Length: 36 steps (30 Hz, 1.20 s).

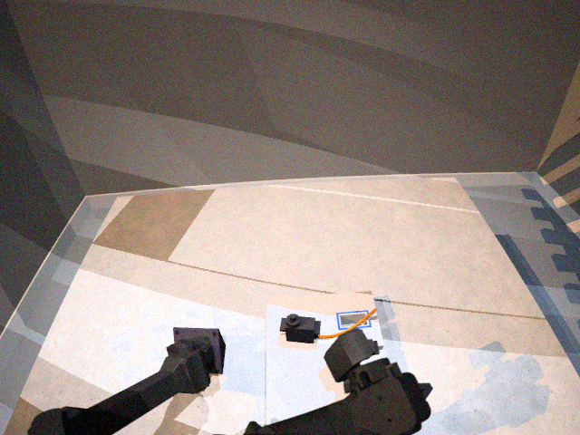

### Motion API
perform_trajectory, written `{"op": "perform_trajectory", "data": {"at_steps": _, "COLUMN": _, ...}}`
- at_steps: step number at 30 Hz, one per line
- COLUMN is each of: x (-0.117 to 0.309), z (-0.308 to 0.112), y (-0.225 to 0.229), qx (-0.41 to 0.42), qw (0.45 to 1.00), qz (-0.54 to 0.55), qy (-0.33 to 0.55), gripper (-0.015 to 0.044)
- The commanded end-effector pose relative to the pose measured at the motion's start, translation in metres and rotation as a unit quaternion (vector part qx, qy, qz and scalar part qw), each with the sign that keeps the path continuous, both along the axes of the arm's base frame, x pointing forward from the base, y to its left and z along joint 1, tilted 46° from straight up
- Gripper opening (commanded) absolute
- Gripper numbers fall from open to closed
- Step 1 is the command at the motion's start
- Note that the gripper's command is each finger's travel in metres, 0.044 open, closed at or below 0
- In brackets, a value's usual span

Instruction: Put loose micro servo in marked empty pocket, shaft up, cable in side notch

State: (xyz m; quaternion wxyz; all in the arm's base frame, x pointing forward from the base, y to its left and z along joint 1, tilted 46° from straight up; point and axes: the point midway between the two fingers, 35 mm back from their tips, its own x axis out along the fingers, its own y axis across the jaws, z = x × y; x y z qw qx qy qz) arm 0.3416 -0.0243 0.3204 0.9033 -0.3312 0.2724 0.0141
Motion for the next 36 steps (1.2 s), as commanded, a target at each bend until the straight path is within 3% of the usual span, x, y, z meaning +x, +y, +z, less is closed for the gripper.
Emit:
{"op": "perform_trajectory", "data": {"at_steps": 1, "x": 0.012, "z": -0.030, "y": 0.007, "qx": 0.032, "qw": 0.998, "qz": -0.023, "qy": 0.051, "gripper": 0.0000}}
{"op": "perform_trajectory", "data": {"at_steps": 11, "x": 0.031, "z": -0.111, "y": 0.035, "qx": 0.093, "qw": 0.973, "qz": -0.109, "qy": 0.182, "gripper": 0.0000}}
{"op": "perform_trajectory", "data": {"at_steps": 20, "x": 0.030, "z": -0.186, "y": 0.059, "qx": 0.090, "qw": 0.932, "qz": -0.209, "qy": 0.281, "gripper": 0.0000}}
{"op": "perform_trajectory", "data": {"at_steps": 36, "x": -0.007, "z": -0.299, "y": 0.093, "qx": -0.016, "qw": 0.840, "qz": -0.417, "qy": 0.347, "gripper": 0.0000}}
